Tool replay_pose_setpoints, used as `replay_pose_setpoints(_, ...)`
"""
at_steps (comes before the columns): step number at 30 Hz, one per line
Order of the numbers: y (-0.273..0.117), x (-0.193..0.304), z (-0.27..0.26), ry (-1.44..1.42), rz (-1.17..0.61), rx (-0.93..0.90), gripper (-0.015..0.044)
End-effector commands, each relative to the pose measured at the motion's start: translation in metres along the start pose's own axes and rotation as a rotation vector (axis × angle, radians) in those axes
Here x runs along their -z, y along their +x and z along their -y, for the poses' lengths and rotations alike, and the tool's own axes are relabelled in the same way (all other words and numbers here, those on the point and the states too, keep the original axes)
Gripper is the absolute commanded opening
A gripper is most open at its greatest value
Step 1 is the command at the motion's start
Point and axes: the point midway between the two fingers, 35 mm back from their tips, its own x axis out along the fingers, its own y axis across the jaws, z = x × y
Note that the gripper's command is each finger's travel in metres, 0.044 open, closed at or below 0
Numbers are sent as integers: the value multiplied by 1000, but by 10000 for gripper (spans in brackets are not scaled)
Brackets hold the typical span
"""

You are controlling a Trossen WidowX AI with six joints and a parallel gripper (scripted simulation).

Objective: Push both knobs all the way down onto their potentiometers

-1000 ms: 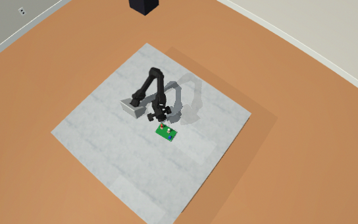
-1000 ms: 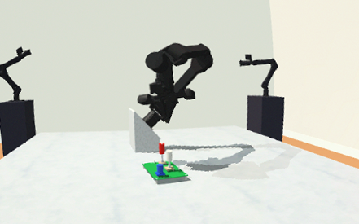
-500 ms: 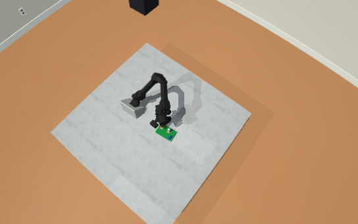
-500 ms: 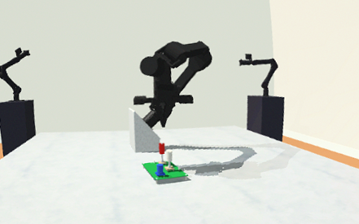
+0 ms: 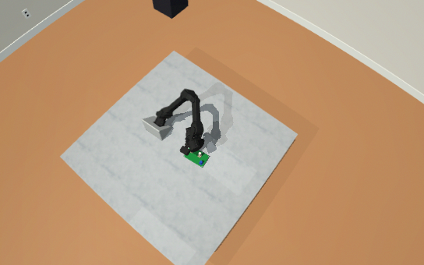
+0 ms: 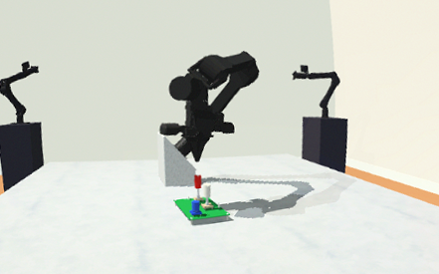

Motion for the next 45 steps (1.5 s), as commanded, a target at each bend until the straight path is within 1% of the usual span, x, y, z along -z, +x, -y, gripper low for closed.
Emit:
replay_pose_setpoints(1,12,2,-2,1,-10,-9,0)
replay_pose_setpoints(8,15,1,-2,1,-10,-9,0)
replay_pose_setpoints(20,33,2,-2,1,-9,-10,0)
replay_pose_setpoints(45,36,2,-2,1,-9,-10,0)
